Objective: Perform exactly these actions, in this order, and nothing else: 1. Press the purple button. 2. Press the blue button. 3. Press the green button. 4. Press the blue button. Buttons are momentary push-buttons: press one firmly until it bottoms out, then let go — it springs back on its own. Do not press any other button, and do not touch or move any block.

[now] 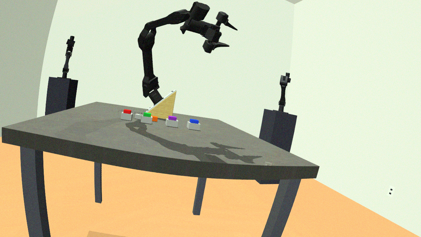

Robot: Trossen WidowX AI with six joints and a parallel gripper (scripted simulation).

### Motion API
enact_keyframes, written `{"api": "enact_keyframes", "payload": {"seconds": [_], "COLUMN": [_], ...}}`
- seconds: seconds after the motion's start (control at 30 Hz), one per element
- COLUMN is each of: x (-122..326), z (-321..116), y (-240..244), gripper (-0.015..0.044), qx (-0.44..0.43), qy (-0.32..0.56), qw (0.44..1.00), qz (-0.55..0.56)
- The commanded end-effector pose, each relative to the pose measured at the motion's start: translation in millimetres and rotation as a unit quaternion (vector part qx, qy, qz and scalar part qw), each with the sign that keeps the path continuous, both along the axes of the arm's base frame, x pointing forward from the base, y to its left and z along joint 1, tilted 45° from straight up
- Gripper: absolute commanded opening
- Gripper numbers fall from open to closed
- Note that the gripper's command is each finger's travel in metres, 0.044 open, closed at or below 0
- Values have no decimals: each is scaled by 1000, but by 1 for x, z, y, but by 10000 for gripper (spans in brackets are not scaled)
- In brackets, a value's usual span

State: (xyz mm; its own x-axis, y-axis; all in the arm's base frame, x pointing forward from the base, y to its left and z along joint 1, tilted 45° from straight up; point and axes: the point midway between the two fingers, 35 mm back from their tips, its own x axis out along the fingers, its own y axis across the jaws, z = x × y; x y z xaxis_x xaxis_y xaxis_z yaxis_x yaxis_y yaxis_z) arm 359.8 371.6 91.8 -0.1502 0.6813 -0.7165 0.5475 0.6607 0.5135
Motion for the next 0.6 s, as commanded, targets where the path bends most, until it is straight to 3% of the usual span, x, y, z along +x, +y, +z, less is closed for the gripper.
{"api": "enact_keyframes", "payload": {"seconds": [0.0,0.1,0.27,0.47,0.57], "x": [-1,-14,-47,-86,-93], "z": [-3,-45,-91,-89,-81], "y": [-3,-44,-136,-250,-275], "gripper": [400,400,400,400,400], "qx": [-9,-138,-367,-595,-639], "qy": [-2,-24,-50,-59,-57], "qw": [1000,990,926,764,708], "qz": [0,6,77,243,295]}}
